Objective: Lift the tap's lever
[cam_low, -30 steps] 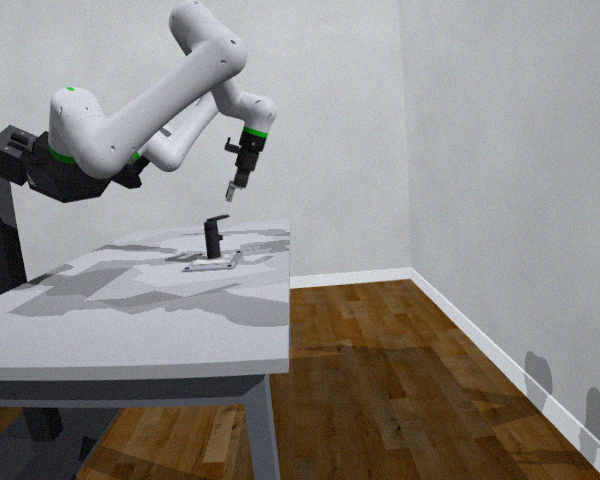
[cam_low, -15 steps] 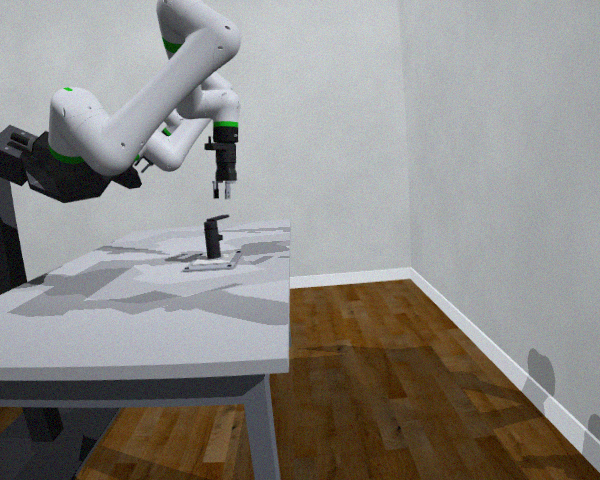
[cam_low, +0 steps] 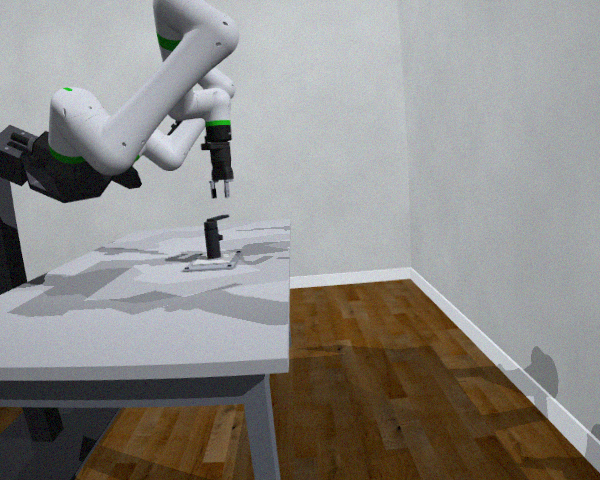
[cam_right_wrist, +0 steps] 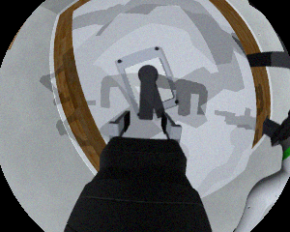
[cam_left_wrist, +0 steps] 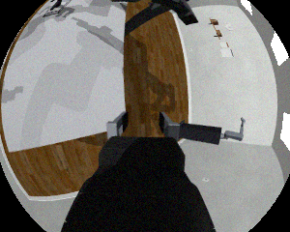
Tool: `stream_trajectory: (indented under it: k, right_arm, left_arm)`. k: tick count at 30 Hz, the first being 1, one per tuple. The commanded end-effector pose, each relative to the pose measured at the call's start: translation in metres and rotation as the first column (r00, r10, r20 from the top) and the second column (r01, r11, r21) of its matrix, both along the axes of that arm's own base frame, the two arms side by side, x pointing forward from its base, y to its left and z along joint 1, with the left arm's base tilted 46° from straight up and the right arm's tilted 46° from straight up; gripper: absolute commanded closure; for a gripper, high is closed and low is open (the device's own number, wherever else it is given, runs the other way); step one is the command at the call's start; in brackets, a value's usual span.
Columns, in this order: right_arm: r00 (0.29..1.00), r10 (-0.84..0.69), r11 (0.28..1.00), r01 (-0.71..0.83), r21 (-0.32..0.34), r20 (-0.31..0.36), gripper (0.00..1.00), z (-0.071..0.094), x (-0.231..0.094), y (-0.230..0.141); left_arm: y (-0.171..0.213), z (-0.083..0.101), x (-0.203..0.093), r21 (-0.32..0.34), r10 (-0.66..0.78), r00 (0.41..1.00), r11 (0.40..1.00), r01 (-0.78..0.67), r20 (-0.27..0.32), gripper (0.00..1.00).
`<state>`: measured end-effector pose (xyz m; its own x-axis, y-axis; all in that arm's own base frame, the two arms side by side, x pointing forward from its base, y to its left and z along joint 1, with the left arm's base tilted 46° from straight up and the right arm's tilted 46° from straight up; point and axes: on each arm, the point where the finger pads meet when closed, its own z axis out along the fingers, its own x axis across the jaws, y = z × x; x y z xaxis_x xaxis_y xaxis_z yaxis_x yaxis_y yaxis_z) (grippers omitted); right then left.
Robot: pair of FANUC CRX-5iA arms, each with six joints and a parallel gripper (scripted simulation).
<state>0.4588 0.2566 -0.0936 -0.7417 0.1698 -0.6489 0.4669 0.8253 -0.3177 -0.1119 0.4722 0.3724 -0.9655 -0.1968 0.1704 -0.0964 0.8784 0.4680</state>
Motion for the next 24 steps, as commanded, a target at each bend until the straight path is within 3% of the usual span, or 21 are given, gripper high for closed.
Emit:
stream_trajectory:
  k: [1, 9, 18, 19, 24]
  right_arm:
    - [1.0, 0.001, 1.0, -0.001, 0.001, 0.001, 0.0, 0.0, 0.0, 0.001]
    - [1.0, 0.001, 1.0, -0.001, 0.001, 0.001, 0.0, 0.0, 0.0, 0.001]
    - [1.0, 0.001, 1.0, -0.001, 0.001, 0.001, 0.0, 0.0, 0.0, 0.001]
    - [1.0, 0.001, 1.0, -0.001, 0.001, 0.001, 1.0, 0.0, 0.0, 0.001]
    - [1.0, 0.001, 1.0, -0.001, 0.001, 0.001, 1.0, 0.0, 0.0, 0.001]
  left_arm:
    - [-0.024, 0.036, 0.026, -0.035, -0.001, 0.999, 0.999, 0.002, 0.034, 0.0]
    - [-0.067, 0.082, 0.065, -0.077, -0.009, 0.997, 0.997, 0.015, 0.079, 0.0]
    - [-0.075, 0.09, 0.072, -0.085, -0.01, 0.996, 0.996, 0.018, 0.086, 0.0]
    - [-0.075, 0.09, 0.072, -0.085, -0.01, 0.996, 0.996, 0.018, 0.086, 0.0]
    - [-0.075, 0.09, 0.072, -0.085, -0.01, 0.996, 0.996, 0.018, 0.086, 0.0]
